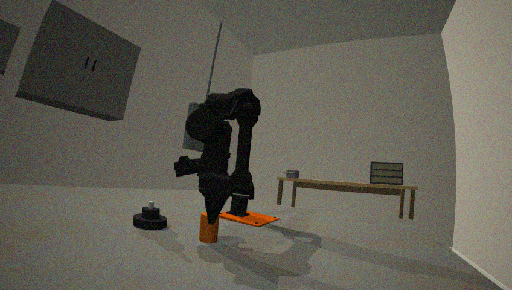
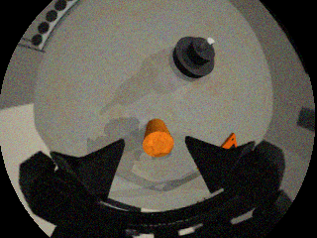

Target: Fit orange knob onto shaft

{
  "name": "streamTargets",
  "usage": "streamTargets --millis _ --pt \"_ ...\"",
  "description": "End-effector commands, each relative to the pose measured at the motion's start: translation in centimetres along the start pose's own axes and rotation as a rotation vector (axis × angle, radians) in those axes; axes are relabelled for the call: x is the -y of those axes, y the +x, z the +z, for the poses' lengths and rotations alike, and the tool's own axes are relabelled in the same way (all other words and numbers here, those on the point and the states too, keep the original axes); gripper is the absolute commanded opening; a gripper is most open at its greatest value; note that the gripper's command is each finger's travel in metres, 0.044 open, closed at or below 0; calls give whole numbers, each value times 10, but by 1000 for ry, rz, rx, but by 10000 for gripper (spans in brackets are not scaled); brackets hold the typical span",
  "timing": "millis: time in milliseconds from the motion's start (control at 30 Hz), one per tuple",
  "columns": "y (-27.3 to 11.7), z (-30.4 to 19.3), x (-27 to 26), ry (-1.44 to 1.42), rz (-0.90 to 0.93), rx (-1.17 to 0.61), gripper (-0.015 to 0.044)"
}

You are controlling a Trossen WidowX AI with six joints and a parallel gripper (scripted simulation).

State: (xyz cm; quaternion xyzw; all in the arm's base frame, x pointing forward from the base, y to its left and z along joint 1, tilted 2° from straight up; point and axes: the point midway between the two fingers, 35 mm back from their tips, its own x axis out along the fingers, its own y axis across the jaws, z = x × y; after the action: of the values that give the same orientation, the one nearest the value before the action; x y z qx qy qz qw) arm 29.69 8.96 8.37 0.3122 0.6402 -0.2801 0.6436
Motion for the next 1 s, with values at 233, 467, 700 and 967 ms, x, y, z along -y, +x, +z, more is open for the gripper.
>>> streamTargets --millis 233,467,700,967 --pt "20 0 2 -1 -9 0 440" --pt "31 -1 3 -1 -9 0 440" --pt "41 -1 4 -1 -9 0 440" --pt "42 -1 4 -1 -9 0 256"
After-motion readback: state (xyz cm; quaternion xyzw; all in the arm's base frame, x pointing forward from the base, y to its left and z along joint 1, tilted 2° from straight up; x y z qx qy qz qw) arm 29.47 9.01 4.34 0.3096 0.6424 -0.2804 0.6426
